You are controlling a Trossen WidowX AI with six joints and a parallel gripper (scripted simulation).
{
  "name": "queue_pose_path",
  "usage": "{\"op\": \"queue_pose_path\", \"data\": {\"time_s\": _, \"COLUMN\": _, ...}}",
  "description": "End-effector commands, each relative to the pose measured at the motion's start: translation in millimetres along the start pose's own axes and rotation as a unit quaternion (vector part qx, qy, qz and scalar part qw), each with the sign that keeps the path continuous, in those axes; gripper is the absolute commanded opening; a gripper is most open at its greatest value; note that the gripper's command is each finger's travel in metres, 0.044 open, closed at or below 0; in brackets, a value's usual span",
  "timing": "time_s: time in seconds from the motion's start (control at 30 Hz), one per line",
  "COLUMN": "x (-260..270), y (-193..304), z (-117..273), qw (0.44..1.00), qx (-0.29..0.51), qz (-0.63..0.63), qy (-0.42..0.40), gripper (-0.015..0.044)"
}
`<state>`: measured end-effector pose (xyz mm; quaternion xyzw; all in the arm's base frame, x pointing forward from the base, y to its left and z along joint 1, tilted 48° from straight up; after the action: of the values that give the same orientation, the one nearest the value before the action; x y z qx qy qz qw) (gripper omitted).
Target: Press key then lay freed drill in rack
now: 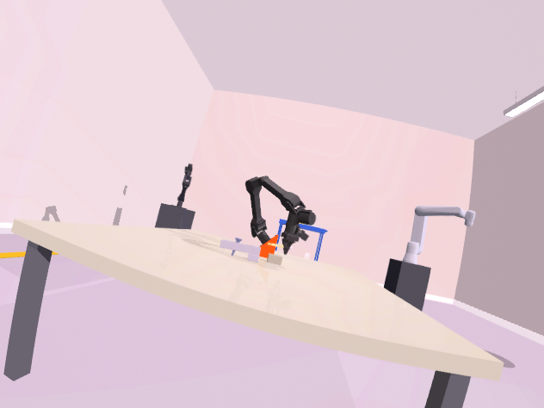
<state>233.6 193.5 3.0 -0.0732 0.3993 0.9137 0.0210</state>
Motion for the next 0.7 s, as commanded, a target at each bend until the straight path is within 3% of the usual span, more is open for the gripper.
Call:
{"op": "queue_pose_path", "data": {"time_s": 0.0, "x": 4, "y": 1, "z": 1, "qw": 1.000, "qx": -0.003, "qz": -0.002, "qy": -0.002, "gripper": 0.0000}}
{"op": "queue_pose_path", "data": {"time_s": 0.67, "x": 42, "y": 1, "z": -4, "qw": 1.000, "qx": -0.003, "qz": -0.002, "qy": -0.002, "gripper": 0.0000}}
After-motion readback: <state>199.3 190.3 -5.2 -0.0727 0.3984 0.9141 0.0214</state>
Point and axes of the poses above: the point midway between the two fingers, 35 mm back from their tips, its own z axis back along the fingers, its own x axis across the jaws, y = z × x, the point moved 10 cm from there along z, back along the fingers, and after that the axes turned 15 degrees about -z, right-handed, at the moved point
